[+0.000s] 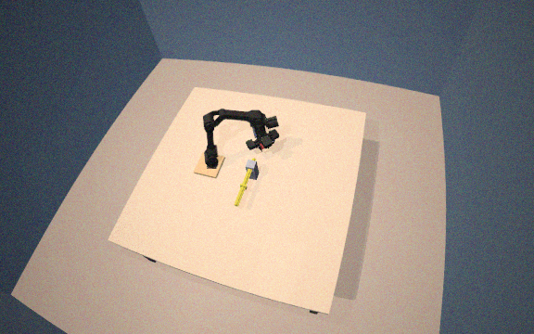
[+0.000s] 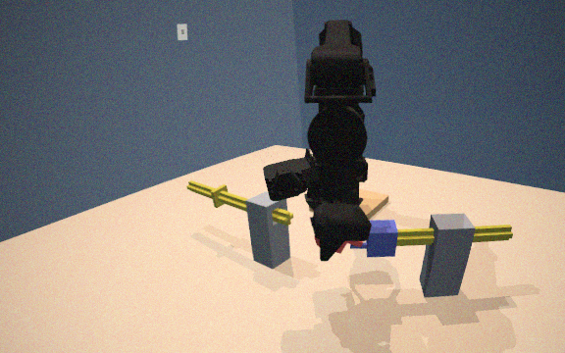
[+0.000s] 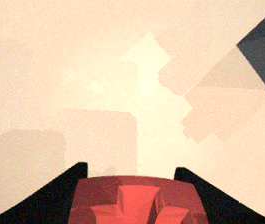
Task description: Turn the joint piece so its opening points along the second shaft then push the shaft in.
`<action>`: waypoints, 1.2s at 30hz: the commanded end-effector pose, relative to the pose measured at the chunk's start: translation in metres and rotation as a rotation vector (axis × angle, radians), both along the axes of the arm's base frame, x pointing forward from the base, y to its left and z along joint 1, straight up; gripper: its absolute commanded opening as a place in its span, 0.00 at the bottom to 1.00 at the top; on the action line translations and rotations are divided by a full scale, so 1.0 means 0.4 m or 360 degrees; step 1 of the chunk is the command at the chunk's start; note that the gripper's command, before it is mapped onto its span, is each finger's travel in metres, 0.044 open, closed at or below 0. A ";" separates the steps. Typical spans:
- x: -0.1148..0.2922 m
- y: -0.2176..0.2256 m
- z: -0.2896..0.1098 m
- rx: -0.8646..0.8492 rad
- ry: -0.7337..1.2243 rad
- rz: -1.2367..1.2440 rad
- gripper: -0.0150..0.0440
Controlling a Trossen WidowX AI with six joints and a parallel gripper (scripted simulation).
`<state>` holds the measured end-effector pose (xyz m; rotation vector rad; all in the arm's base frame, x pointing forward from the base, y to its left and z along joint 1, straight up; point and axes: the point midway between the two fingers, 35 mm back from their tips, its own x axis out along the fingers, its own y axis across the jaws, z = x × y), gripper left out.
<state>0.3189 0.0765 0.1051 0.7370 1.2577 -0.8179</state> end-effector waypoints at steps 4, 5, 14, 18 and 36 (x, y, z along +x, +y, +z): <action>-0.009 -0.007 -0.007 0.0090 0.0047 -0.0158 0.25; -0.010 -0.008 -0.008 0.0101 0.0052 -0.0177 0.25; -0.020 -0.015 -0.016 0.0206 0.0091 -0.0347 0.25; -0.025 -0.017 -0.020 0.0255 0.0107 -0.0422 0.25; -0.049 -0.024 -0.039 0.0482 0.0156 -0.0762 0.25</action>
